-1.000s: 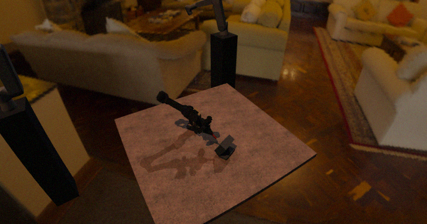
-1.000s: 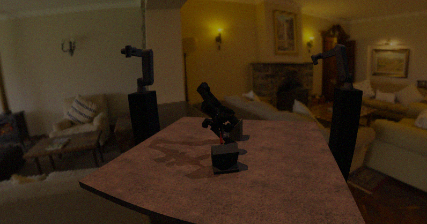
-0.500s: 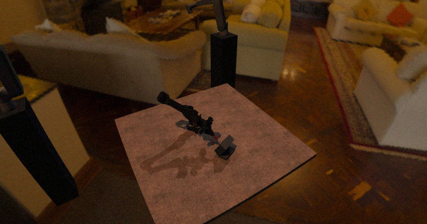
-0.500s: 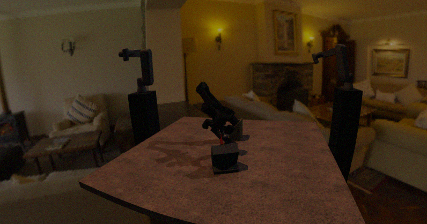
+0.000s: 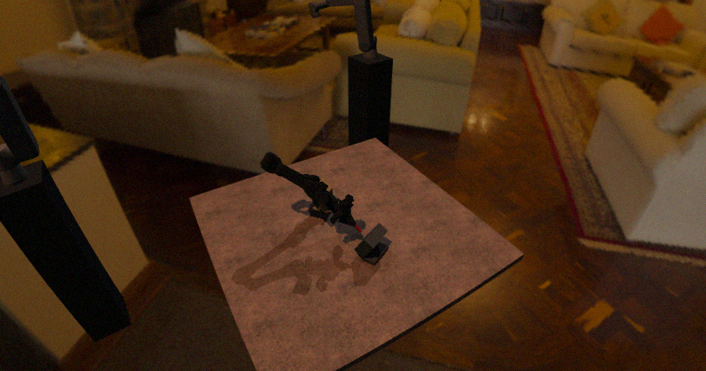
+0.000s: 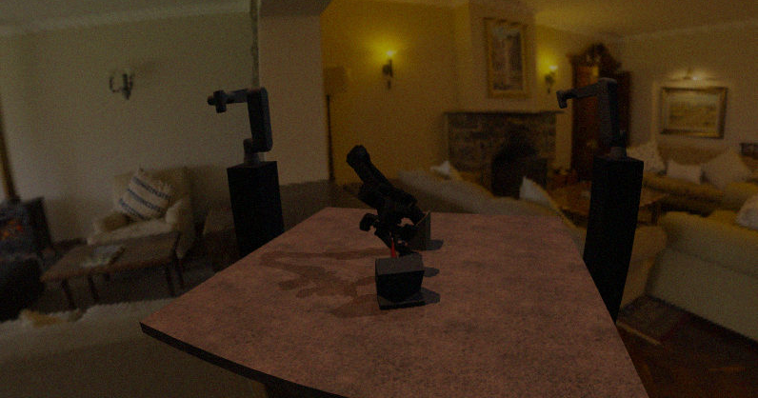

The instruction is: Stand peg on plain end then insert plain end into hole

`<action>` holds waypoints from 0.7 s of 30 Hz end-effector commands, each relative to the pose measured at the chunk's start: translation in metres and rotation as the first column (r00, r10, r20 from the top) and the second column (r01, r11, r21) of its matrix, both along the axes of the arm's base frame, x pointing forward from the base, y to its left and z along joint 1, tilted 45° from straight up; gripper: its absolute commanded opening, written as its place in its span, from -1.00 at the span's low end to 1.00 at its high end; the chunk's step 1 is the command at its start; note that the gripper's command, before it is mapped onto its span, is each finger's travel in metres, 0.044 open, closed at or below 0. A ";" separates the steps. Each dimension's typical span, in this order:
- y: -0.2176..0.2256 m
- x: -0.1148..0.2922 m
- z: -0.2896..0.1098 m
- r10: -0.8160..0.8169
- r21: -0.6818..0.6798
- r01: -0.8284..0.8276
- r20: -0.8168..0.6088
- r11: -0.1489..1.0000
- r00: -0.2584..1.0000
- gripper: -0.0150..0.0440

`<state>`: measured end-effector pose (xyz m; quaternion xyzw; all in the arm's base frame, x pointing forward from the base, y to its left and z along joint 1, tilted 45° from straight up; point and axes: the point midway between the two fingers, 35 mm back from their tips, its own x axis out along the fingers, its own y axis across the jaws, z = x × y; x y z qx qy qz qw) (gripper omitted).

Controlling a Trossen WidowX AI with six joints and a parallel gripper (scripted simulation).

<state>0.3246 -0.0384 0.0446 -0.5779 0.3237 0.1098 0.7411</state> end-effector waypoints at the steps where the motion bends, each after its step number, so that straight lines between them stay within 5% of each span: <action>1: 0.000 -0.002 -0.004 0.007 0.002 -0.007 -0.003 1.000 1.000 -0.49; 21: -0.005 0.014 -0.017 0.005 0.006 -0.005 0.000 1.000 1.000 -0.49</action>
